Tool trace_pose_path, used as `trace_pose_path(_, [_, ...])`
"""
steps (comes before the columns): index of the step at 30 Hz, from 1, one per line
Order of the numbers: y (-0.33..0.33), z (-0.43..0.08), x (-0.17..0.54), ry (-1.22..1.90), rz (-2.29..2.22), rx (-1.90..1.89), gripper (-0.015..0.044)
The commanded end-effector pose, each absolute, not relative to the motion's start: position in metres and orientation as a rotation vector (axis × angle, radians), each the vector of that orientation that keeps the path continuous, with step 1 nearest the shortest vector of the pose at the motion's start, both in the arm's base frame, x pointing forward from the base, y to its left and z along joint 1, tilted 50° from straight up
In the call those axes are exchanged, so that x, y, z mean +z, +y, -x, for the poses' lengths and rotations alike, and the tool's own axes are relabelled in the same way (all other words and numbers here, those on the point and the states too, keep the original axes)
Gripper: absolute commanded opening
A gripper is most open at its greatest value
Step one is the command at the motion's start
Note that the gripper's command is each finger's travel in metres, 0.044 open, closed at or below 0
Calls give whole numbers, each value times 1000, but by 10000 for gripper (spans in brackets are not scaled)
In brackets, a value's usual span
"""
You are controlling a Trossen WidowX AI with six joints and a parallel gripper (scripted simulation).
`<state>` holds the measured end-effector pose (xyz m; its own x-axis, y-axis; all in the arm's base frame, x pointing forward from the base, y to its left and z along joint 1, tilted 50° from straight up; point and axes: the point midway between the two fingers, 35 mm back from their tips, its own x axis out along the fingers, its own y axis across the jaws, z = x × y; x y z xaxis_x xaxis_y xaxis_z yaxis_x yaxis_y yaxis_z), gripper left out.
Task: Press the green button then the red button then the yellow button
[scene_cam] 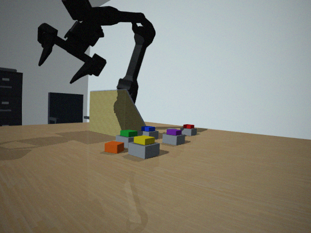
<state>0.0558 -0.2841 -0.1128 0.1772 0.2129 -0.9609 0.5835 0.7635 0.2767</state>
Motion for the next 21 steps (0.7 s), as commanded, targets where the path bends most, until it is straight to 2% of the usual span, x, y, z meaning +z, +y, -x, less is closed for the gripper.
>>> trace_pose_path(1, [-246,-117,-91,1396,-732,64,400])
trace_pose_path(10, [-187,-185,-43,1387,-792,481,400])
trace_pose_path(21, [-184,-189,-40,1386,-797,505,400])
